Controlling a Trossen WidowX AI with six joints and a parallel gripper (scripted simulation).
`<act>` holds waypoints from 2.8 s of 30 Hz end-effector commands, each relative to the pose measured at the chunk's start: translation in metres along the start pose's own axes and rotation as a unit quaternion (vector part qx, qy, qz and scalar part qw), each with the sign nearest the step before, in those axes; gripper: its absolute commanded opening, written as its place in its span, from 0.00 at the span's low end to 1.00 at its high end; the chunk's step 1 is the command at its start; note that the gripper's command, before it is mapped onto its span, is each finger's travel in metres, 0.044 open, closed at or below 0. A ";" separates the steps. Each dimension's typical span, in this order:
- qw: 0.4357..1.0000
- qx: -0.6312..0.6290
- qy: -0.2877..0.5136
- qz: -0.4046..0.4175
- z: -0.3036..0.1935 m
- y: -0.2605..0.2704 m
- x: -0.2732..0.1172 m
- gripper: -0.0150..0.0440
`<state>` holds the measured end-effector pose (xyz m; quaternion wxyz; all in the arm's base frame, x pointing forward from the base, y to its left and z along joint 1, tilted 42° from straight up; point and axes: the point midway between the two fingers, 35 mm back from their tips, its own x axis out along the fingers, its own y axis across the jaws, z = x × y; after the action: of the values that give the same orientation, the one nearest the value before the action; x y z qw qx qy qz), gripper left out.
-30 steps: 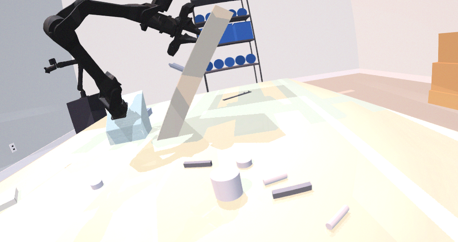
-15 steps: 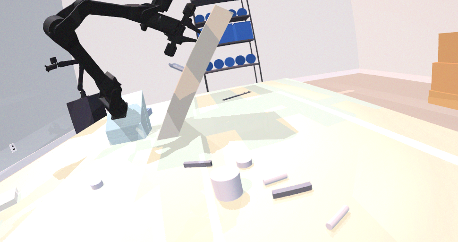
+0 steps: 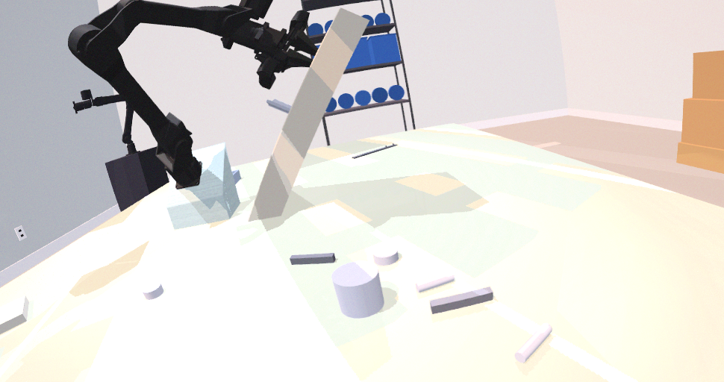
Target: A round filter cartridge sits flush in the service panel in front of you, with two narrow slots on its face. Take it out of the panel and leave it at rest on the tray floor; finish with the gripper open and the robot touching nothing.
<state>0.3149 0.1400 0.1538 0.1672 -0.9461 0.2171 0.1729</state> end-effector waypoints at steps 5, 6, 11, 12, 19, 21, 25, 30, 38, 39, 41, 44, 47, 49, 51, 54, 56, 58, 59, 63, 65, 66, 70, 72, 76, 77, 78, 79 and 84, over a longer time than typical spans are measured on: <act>0.995 -0.095 -0.003 0.001 -0.001 0.000 0.004 0.25; 0.996 -0.084 -0.003 0.001 -0.001 0.000 0.005 0.25; 0.997 -0.077 -0.008 0.003 0.002 -0.001 -0.010 0.25; 0.997 -0.075 -0.009 0.004 0.003 -0.002 -0.014 0.25; 0.998 -0.062 -0.011 0.006 0.004 -0.002 -0.044 0.25; 0.998 -0.058 -0.010 0.005 0.003 -0.002 -0.052 0.25; 0.999 -0.052 -0.006 0.003 0.000 0.000 -0.069 0.25; 0.999 -0.051 -0.005 0.002 0.000 0.000 -0.072 0.25; 0.999 -0.051 -0.005 0.002 0.008 0.015 -0.070 0.25; 0.999 -0.051 -0.005 0.002 0.010 0.018 -0.070 0.25; 0.999 -0.051 -0.005 0.002 0.013 0.024 -0.069 0.25; 0.999 -0.052 -0.005 0.002 0.018 0.033 -0.068 0.25; 0.999 -0.052 -0.005 0.002 0.023 0.042 -0.066 0.25; 0.999 -0.052 -0.005 0.002 0.026 0.048 -0.066 0.25; 0.999 -0.052 -0.005 0.002 0.030 0.054 -0.065 0.25; 0.999 -0.052 -0.005 0.002 0.035 0.063 -0.063 0.25; 0.999 -0.052 -0.005 0.002 0.037 0.067 -0.063 0.25; 0.998 -0.056 -0.009 0.007 0.035 0.063 -0.062 0.30; 0.998 -0.056 -0.009 0.007 0.035 0.063 -0.062 0.34; 0.998 -0.056 -0.009 0.007 0.035 0.063 -0.062 0.45; 0.998 -0.056 -0.009 0.007 0.035 0.063 -0.062 0.45; 0.998 -0.056 -0.009 0.007 0.035 0.063 -0.062 0.45; 0.998 -0.056 -0.009 0.007 0.035 0.063 -0.062 0.45; 0.998 -0.055 -0.008 0.006 0.035 0.064 -0.062 0.45; 0.999 -0.052 -0.005 0.002 0.033 0.061 -0.064 0.45; 0.999 -0.052 -0.005 0.002 0.029 0.053 -0.065 0.45; 0.999 -0.052 -0.005 0.002 0.024 0.043 -0.066 0.45; 0.999 -0.052 -0.005 0.002 0.018 0.033 -0.067 0.45; 0.999 -0.051 -0.005 0.002 0.000 0.000 -0.071 0.45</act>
<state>0.2451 0.1541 0.1672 0.1221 -0.9520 0.2071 0.1897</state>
